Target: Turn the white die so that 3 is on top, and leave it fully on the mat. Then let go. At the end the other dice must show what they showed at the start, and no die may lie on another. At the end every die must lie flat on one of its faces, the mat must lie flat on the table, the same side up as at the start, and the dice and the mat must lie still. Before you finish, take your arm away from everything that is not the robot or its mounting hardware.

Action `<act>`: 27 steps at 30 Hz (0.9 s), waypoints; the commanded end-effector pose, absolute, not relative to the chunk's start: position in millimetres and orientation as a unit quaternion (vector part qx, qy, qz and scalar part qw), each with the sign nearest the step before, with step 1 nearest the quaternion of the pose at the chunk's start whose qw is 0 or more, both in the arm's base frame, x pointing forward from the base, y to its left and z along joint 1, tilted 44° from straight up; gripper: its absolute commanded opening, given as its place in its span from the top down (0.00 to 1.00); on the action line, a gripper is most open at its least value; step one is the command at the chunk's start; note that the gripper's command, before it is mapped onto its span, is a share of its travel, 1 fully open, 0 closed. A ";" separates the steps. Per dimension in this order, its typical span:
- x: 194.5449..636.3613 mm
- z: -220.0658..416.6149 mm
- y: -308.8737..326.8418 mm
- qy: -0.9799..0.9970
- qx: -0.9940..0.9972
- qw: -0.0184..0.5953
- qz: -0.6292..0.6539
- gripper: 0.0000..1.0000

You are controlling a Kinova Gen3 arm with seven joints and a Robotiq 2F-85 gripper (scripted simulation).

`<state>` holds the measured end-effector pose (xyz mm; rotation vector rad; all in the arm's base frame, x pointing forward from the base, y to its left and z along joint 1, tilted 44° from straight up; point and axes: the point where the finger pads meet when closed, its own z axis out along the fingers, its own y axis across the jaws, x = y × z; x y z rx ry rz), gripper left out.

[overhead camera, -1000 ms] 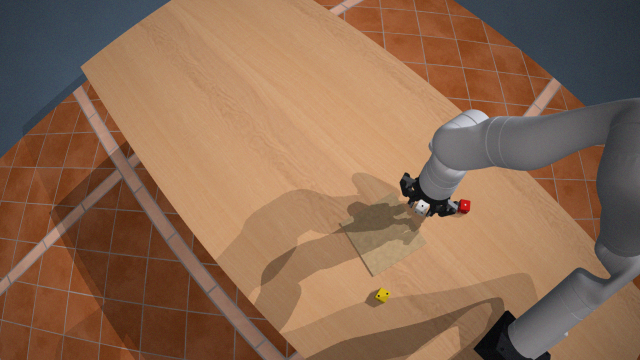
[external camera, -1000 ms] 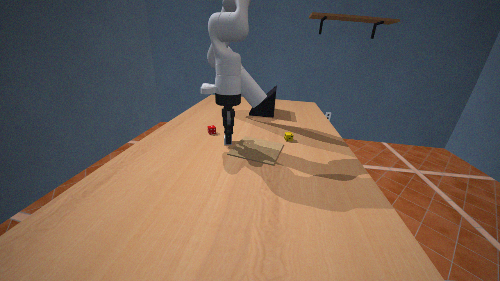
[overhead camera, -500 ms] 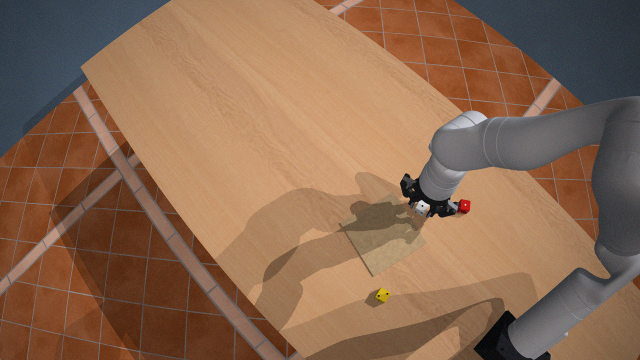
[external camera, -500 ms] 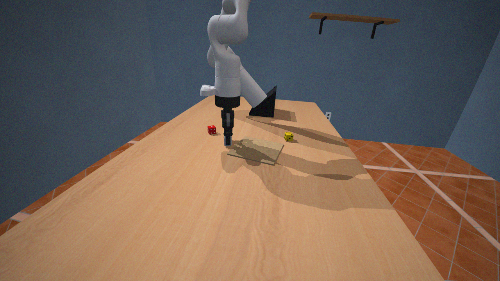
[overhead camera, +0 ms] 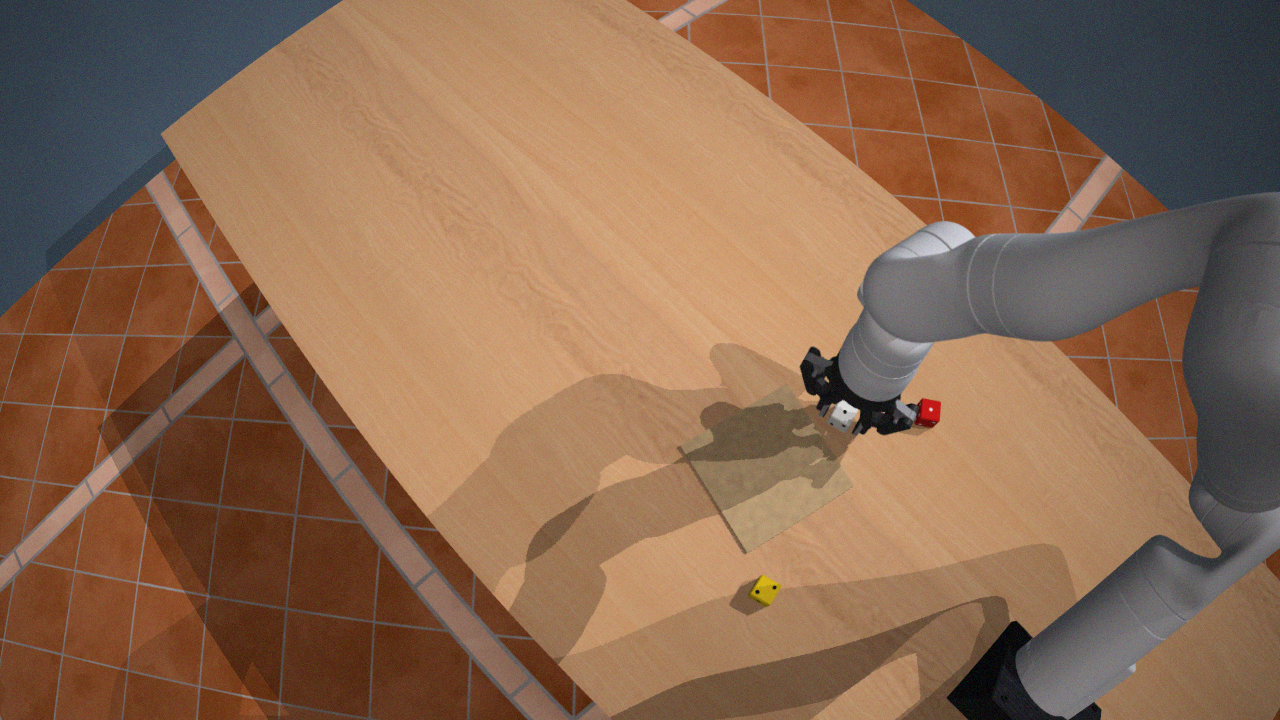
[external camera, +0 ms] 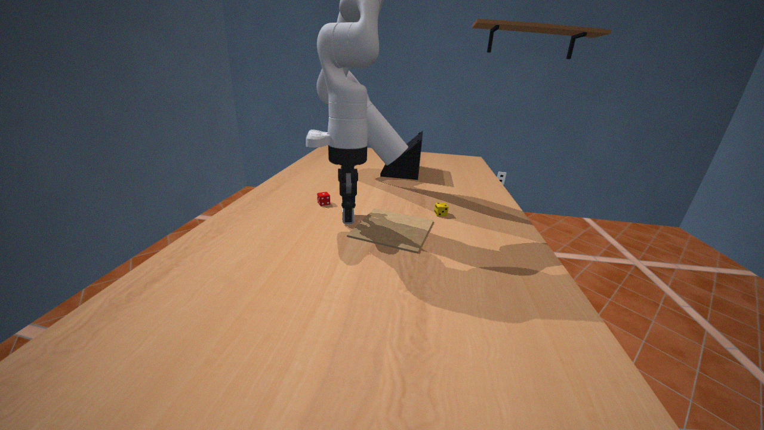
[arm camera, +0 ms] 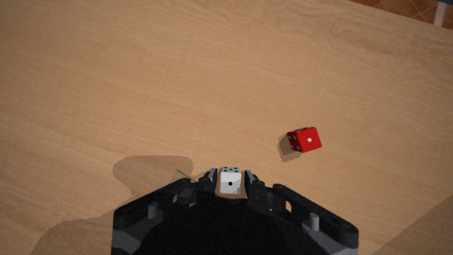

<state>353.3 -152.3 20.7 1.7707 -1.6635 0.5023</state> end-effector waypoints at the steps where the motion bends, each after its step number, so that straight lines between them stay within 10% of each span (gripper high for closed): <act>1: 353.8 20.9 -151.8 -0.634 0.675 0.324 0.192 0.59; 12: 353.8 20.9 -151.8 -0.634 0.675 0.324 0.192 0.59; 13: 353.8 20.9 -151.8 -0.634 0.675 0.324 0.192 0.79; 27: 353.8 20.9 -151.8 -0.634 0.675 0.324 0.192 0.79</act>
